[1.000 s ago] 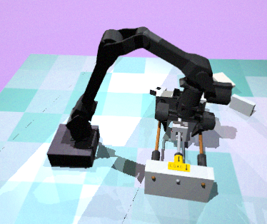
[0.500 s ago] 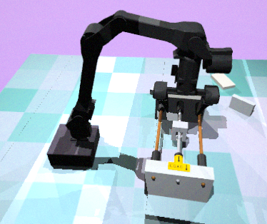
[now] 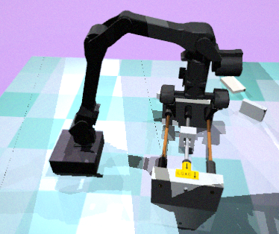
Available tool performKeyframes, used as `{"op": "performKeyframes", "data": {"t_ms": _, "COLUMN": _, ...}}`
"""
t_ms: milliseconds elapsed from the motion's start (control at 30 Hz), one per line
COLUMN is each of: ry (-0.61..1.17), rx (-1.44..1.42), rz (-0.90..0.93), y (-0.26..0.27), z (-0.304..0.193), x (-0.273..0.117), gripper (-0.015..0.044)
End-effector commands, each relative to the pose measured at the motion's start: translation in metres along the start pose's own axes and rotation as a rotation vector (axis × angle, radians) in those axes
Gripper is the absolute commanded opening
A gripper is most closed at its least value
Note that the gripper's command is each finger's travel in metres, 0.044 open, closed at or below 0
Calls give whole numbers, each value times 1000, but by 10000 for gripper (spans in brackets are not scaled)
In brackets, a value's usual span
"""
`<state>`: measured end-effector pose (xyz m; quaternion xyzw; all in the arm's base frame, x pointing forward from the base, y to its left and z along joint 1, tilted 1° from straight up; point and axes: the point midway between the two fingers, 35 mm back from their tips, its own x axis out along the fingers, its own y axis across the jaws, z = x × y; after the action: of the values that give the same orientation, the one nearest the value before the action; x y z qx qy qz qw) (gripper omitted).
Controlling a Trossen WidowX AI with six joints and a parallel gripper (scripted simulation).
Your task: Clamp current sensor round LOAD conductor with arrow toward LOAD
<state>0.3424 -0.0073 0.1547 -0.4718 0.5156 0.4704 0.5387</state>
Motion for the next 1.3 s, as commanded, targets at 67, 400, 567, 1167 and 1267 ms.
{"op": "performKeyframes", "data": {"t_ms": 67, "ry": 3, "rx": -6, "rz": 2, "y": 0, "z": -1, "x": 0, "gripper": 440}}
{"op": "performKeyframes", "data": {"t_ms": 400, "ry": 3, "rx": -6, "rz": 2, "y": 0, "z": -1, "x": 0, "gripper": 440}}
{"op": "performKeyframes", "data": {"t_ms": 567, "ry": 3, "rx": -6, "rz": 2, "y": 0, "z": -1, "x": 0, "gripper": 440}}
{"op": "performKeyframes", "data": {"t_ms": 1167, "ry": -665, "rx": 468, "rz": -151, "y": 56, "z": -103, "x": 6, "gripper": 440}}
{"op": "performKeyframes", "data": {"t_ms": 1267, "ry": -795, "rx": 571, "rz": -267, "y": 69, "z": -122, "x": 0, "gripper": 440}}
